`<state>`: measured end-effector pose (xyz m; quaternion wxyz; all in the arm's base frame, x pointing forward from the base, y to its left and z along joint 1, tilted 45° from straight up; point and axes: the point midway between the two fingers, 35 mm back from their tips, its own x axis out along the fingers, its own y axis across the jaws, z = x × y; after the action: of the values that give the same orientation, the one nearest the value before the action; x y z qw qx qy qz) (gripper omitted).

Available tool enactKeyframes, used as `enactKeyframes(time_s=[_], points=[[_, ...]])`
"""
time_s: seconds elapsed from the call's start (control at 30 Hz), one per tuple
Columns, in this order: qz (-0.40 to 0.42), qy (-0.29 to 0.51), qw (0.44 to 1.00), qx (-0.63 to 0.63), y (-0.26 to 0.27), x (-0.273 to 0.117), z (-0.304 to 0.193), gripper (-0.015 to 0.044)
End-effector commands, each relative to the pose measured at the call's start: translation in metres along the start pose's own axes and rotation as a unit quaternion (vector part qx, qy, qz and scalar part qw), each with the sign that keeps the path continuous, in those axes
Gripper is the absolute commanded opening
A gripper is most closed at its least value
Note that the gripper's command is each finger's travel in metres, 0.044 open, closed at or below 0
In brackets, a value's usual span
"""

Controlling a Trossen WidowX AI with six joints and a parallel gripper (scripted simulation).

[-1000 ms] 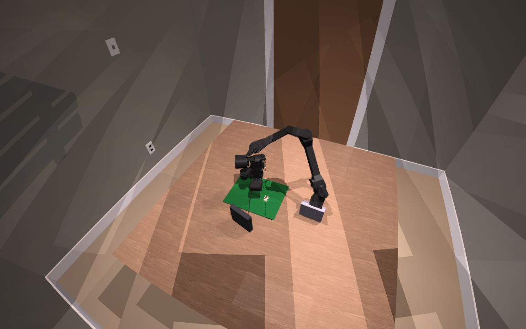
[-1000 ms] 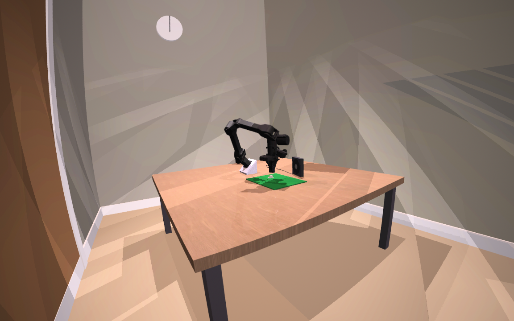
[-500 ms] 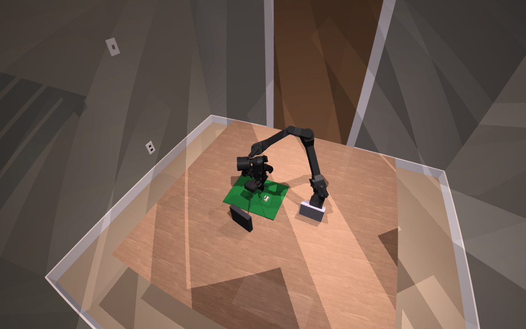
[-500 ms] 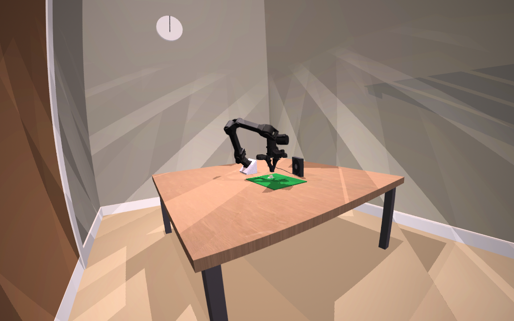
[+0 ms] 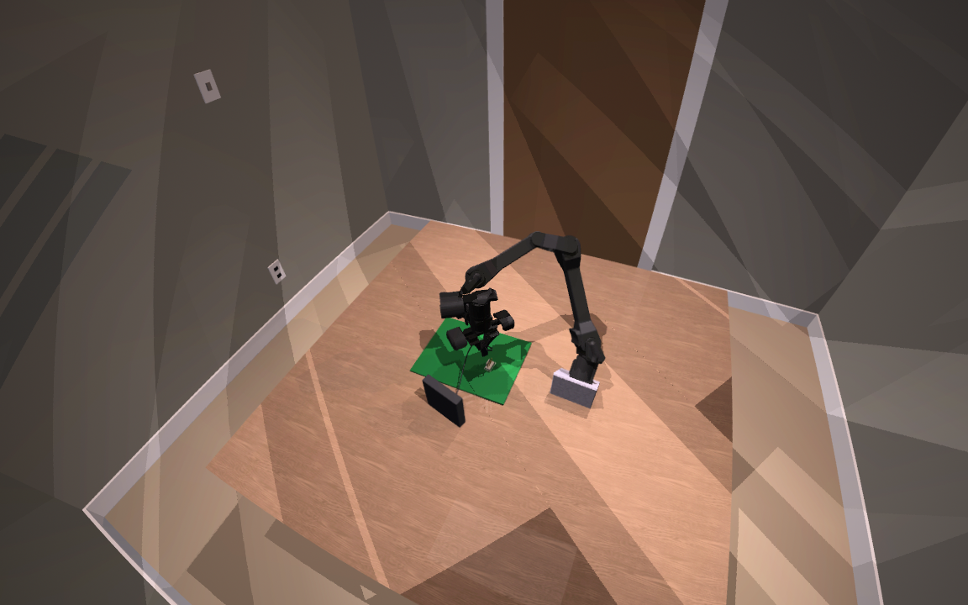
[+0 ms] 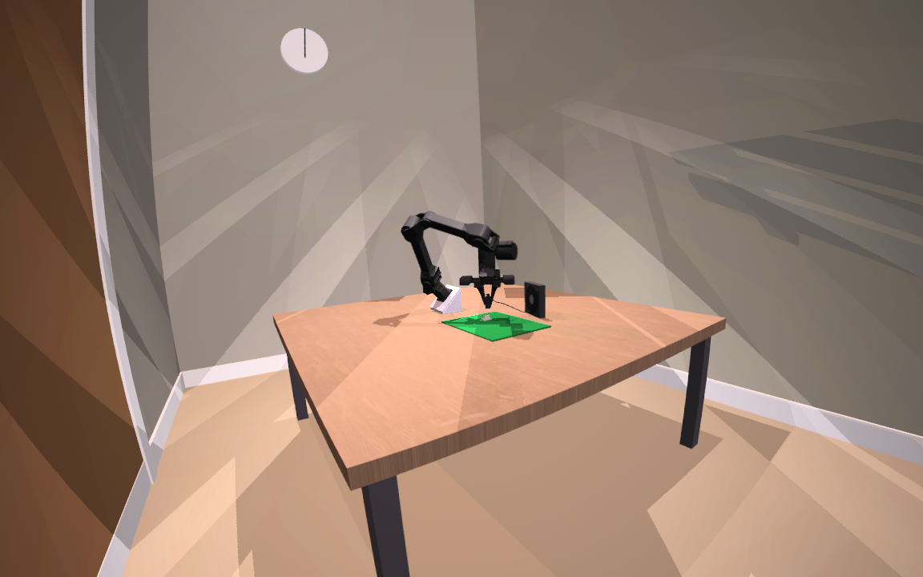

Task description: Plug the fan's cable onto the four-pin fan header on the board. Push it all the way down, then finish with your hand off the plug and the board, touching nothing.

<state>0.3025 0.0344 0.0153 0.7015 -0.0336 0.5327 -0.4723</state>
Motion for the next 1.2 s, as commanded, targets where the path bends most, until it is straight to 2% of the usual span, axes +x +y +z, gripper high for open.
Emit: enactKeyframes(time_s=[0.0,0.33,0.67,0.83,1.17], points=[[0.003,0.000,0.996,0.085,-0.002,-0.002,-0.006,0.0000],[0.003,0.001,0.966,0.257,-0.006,-0.001,-0.016,0.0000],[0.002,0.001,0.907,0.421,-0.010,0.000,-0.026,0.0000],[0.002,0.001,0.888,0.460,-0.011,0.001,-0.029,0.0000],[0.002,0.001,0.888,0.460,-0.014,-0.001,-0.027,0.0000]])
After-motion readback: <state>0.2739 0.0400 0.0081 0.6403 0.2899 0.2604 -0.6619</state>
